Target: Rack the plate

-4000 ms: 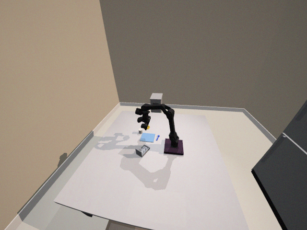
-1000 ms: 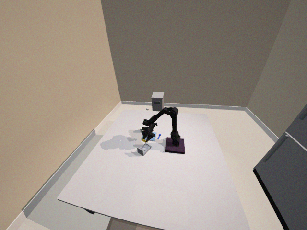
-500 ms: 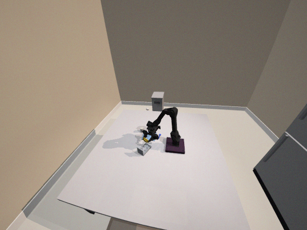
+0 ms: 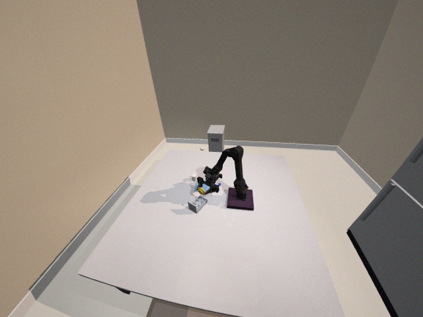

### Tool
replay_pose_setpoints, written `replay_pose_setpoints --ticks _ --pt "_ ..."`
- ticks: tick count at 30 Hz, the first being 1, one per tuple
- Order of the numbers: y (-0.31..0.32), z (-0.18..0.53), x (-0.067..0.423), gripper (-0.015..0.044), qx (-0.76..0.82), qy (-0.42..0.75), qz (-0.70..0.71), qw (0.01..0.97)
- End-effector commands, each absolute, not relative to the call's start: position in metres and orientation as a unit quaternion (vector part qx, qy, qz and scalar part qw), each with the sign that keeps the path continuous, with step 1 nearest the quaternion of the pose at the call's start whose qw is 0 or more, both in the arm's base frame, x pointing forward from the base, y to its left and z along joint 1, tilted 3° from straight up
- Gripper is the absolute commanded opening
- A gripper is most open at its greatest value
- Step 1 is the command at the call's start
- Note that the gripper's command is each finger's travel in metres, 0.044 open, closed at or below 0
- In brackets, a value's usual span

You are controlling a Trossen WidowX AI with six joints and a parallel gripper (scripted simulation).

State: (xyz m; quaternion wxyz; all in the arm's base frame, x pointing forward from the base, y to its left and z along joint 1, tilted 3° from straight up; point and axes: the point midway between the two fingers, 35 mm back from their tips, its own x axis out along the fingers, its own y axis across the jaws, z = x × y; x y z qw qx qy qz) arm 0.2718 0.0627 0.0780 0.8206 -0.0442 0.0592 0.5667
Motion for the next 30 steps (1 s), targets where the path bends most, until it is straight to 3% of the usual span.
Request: replay_pose_setpoints --ticks 1,30 --pt "0.063 0.077 0.272 0.0 -0.045 0.054 0.567 0.821" --pt "0.078 0.035 0.276 0.0 -0.055 0.048 0.566 0.821"
